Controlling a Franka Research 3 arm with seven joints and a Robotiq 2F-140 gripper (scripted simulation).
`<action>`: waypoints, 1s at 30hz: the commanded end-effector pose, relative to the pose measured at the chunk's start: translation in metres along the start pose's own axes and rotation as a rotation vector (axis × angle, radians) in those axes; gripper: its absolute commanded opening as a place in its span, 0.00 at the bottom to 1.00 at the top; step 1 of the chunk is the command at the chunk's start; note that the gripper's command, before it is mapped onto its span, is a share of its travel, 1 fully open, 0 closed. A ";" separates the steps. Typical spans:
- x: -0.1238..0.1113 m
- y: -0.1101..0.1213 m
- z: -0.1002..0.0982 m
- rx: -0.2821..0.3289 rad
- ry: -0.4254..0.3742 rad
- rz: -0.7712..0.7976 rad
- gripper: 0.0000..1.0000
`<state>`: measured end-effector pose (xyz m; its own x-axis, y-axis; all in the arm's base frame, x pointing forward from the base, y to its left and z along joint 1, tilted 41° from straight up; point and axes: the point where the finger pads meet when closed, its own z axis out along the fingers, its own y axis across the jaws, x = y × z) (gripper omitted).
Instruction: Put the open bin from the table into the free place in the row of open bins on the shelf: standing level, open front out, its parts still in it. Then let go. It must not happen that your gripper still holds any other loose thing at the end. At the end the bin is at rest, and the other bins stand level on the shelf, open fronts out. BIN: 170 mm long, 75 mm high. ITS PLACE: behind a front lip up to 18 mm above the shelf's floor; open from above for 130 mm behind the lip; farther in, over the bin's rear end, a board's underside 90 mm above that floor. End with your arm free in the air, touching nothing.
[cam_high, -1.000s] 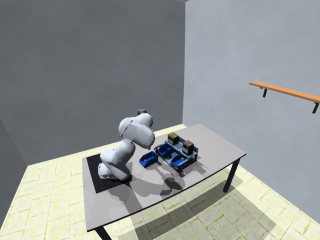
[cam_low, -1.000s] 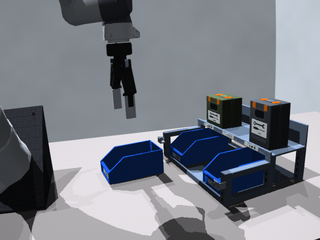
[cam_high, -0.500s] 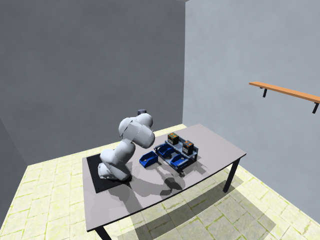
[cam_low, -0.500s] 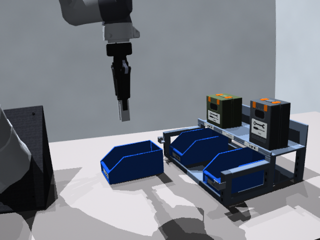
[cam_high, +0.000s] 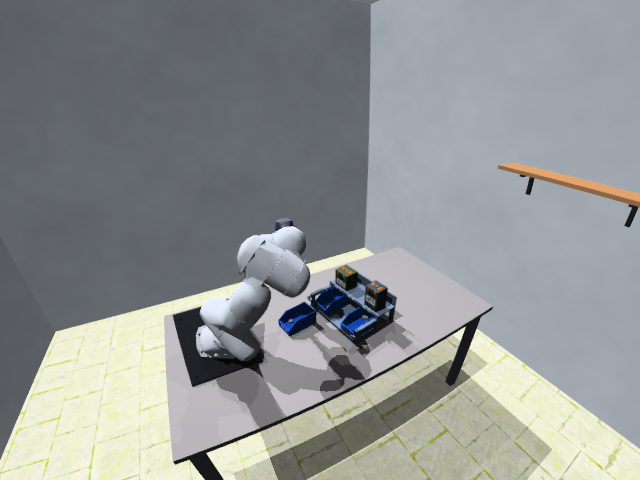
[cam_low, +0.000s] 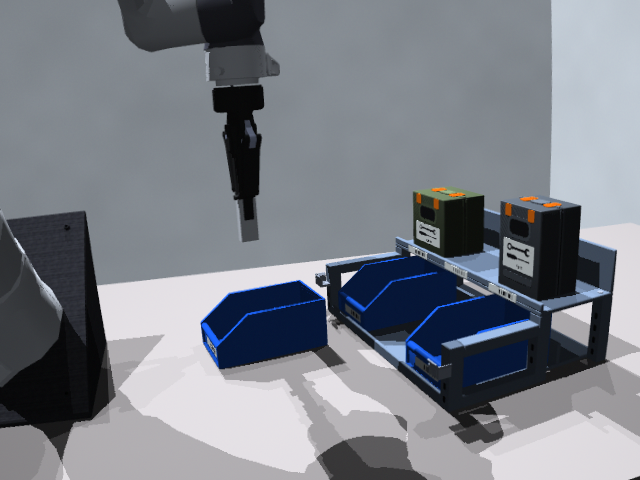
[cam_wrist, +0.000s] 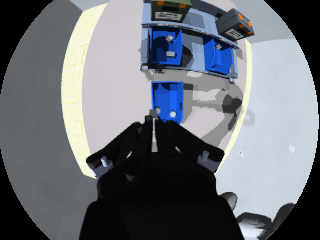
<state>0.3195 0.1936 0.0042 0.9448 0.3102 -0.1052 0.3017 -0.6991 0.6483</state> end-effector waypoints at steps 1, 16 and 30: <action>0.000 0.000 0.000 0.003 -0.001 -0.006 0.00; 0.000 0.000 0.000 0.003 -0.001 -0.006 0.15; 0.000 0.000 0.000 0.003 -0.001 -0.006 0.15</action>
<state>0.3195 0.1936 0.0042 0.9448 0.3103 -0.1053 0.3018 -0.6991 0.6482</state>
